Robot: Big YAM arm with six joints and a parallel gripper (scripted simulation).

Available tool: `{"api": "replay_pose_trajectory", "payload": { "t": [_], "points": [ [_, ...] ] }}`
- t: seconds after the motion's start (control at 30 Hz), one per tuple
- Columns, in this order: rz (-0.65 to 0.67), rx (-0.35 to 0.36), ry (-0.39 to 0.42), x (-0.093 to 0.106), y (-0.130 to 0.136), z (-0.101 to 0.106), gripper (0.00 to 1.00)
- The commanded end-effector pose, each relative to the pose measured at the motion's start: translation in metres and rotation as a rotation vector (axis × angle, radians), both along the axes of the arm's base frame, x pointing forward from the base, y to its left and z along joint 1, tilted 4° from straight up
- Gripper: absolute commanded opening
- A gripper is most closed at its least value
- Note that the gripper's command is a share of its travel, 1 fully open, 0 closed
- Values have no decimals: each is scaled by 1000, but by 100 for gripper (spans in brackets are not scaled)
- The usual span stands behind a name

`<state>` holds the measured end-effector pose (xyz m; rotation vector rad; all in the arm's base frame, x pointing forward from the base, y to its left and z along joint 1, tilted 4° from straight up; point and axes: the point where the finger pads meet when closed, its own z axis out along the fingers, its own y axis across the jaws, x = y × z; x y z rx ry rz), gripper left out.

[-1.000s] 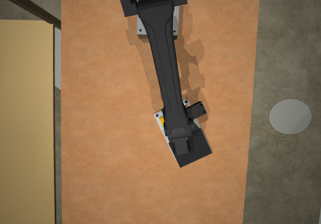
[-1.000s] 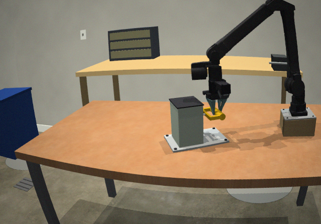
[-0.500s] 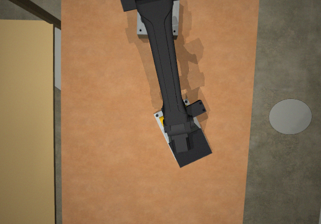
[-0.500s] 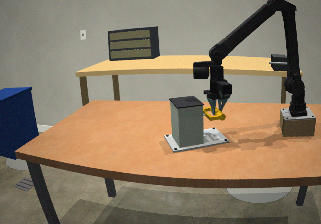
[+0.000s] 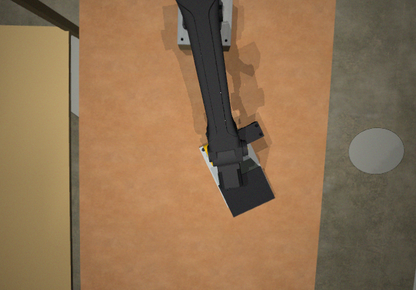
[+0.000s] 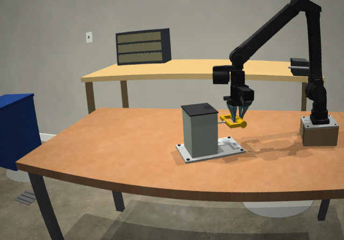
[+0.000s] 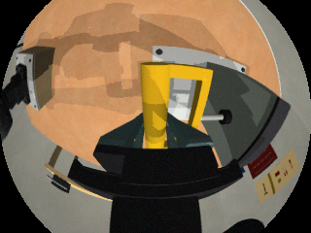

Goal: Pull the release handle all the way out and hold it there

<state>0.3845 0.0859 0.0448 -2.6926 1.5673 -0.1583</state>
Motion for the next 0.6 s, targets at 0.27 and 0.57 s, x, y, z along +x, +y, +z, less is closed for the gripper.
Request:
{"api": "replay_pose_trajectory", "payload": {
  "t": [0.27, 0.57],
  "points": [
    [16, 0, 15, -26, -13, 7, 0],
    [12, -1, 38, -38, -20, 7, 0]
  ]
}}
